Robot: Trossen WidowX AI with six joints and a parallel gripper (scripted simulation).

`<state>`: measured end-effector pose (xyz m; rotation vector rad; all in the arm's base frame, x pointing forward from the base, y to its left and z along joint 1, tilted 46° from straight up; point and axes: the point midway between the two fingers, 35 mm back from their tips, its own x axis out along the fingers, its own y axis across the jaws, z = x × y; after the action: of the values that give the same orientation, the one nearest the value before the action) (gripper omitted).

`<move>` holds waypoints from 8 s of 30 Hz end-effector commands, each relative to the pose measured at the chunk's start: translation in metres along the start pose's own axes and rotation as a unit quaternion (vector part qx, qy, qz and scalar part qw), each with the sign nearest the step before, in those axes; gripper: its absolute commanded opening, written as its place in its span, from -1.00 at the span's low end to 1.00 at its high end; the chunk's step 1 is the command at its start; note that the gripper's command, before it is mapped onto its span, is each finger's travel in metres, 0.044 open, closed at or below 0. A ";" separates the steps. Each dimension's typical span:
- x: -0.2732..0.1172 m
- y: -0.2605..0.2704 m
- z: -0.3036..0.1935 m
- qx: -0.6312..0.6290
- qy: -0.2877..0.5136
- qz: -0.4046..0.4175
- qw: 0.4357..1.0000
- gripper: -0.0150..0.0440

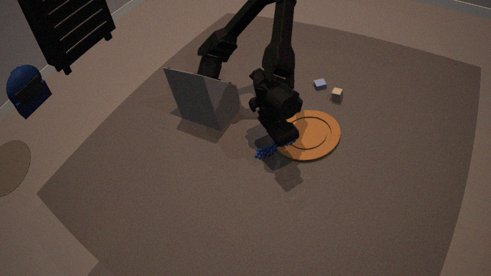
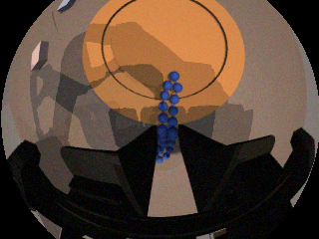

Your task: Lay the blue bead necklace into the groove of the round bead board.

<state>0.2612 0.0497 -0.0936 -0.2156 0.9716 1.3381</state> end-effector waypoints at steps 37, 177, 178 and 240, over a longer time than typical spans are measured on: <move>0.017 0.018 0.060 -0.002 -0.001 0.000 1.000 -0.49; -0.004 -0.003 0.092 0.170 -0.001 -0.001 0.985 -0.49; -0.004 -0.003 0.094 0.170 -0.001 -0.001 0.985 -0.49; -0.017 -0.004 0.095 0.054 -0.001 -0.001 0.999 0.20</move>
<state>0.3084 0.0995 -0.0270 -0.1079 1.0556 1.2671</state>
